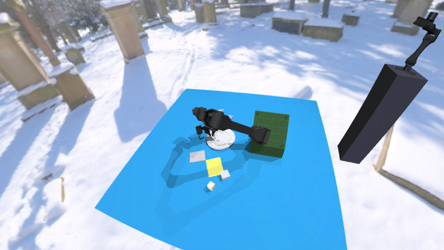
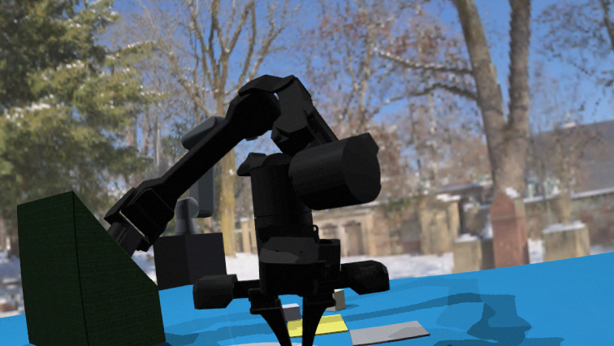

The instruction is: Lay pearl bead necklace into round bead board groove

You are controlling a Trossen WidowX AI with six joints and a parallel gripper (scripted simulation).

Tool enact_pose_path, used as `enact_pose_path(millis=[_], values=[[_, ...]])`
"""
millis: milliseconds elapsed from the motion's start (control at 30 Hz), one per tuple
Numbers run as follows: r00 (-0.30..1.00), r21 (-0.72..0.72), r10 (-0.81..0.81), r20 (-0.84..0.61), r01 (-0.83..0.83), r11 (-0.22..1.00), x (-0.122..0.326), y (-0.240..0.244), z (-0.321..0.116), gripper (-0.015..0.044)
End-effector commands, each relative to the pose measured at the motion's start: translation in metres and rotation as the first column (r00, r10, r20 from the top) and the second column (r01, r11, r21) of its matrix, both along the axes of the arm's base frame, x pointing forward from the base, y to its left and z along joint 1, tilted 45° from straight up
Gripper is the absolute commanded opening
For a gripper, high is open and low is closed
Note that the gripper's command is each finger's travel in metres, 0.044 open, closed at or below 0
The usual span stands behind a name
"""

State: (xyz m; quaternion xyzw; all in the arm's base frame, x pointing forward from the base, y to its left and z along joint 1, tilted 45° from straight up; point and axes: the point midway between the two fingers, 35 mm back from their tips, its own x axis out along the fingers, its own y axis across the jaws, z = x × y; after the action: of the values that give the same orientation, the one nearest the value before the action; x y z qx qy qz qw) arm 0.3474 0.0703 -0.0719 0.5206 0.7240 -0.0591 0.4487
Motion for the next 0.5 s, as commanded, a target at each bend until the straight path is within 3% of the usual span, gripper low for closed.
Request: enact_pose_path(millis=[0, 467], values=[[1.0, 0.006, -0.004, -0.003, 0.004, 1.0, 0.0, 0.0033, -0.0027, 0.0], [1.0, 0.002, -0.001, 0.0, 0.001, 1.0, 0.0003, -0.0004, 0.0007, 0.0368]])
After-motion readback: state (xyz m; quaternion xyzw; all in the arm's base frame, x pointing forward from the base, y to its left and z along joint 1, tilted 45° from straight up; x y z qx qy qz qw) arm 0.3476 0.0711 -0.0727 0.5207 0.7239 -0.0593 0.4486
